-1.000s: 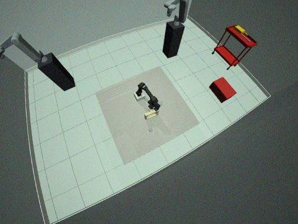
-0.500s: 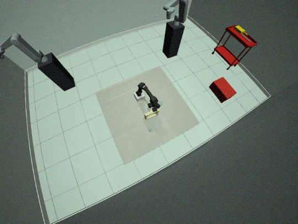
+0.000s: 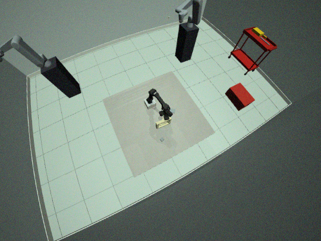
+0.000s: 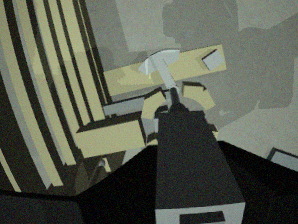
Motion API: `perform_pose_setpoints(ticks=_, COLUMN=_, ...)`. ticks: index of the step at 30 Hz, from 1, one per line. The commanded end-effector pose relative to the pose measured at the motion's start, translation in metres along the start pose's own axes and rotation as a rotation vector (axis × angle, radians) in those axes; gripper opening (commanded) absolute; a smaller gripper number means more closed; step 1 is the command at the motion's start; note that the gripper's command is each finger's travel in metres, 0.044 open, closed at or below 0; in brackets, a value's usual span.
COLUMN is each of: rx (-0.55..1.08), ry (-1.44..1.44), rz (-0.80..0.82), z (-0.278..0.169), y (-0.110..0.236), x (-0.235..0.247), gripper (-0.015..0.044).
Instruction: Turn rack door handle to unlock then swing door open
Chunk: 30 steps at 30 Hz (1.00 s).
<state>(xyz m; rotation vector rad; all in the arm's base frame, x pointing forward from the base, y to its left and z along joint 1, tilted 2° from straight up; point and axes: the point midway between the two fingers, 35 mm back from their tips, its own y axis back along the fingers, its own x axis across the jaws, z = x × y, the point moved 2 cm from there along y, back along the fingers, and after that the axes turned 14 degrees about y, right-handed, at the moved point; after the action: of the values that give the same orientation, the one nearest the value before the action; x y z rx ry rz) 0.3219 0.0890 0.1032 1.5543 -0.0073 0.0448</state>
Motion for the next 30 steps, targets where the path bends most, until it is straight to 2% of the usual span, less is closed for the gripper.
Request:
perform_pose_setpoints(ticks=1, rx=-0.004, ry=-0.004, rz=0.0, z=0.001, y=0.0, x=0.0, gripper=0.0027)
perform_pose_setpoints(ticks=8, rx=-0.004, ry=0.01, rz=0.0, z=0.001, y=0.0, x=-0.001, gripper=0.0012)
perform_pose_setpoints(ticks=30, rx=-0.004, ry=0.461, rz=-0.003, z=0.01, y=0.0, x=-0.023, gripper=0.0012)
